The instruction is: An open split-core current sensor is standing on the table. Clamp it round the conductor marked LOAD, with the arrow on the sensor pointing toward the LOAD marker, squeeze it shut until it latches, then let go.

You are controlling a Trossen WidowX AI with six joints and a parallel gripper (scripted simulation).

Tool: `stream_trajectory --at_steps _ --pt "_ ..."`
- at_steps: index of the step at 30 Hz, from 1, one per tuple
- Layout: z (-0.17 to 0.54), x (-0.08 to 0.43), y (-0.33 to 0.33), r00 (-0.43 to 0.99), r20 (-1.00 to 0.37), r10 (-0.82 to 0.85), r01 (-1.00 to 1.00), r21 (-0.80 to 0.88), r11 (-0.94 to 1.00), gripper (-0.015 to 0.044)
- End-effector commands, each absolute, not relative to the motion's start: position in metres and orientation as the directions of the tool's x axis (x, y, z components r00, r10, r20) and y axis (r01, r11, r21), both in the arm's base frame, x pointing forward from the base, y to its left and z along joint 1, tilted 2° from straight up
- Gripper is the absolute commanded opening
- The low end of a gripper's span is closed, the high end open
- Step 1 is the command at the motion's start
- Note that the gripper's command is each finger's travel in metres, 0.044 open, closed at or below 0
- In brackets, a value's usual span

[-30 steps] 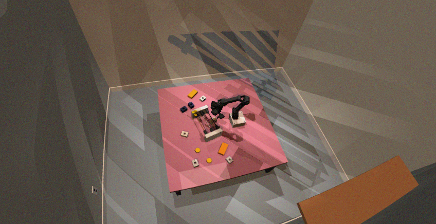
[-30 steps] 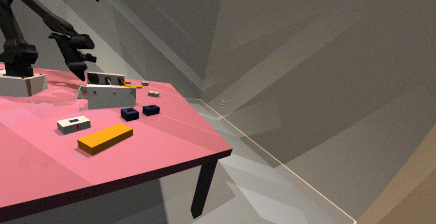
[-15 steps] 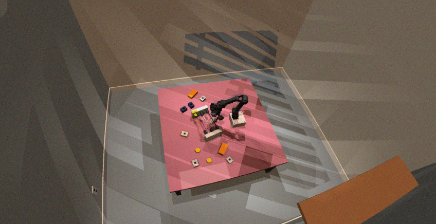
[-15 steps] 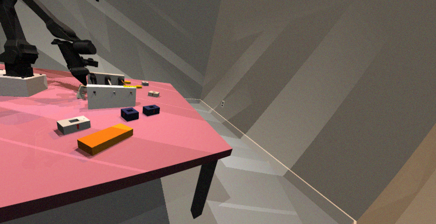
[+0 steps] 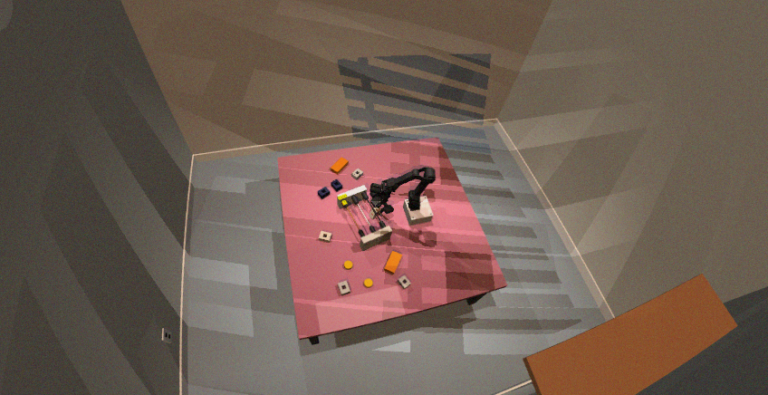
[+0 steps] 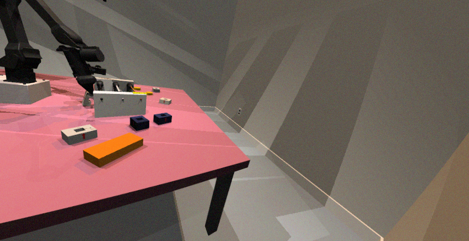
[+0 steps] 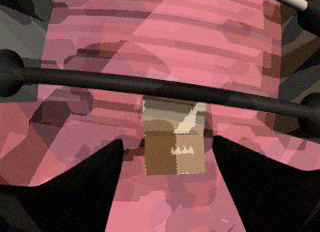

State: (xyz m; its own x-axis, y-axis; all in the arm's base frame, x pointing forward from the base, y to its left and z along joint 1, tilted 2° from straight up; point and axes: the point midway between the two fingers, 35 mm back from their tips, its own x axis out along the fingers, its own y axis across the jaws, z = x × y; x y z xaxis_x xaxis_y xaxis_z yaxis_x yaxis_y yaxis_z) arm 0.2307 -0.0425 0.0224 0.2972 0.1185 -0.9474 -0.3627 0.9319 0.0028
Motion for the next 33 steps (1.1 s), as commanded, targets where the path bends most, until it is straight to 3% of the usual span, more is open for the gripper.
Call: stream_trajectory --at_steps 1,15,20,33 --pt "0.0227 0.2308 -0.0426 0.298 -0.947 0.118 -0.363 0.002 0.932 0.0227" --pt "0.0227 0.2308 -0.0426 0.298 -0.947 0.118 -0.363 0.002 0.932 0.0133" --pt "0.0244 0.2280 -0.0423 0.284 -0.951 0.119 -0.358 0.010 0.934 0.0002" --pt "0.0244 0.2280 -0.0423 0.284 -0.951 0.119 -0.358 0.010 0.934 0.0000"
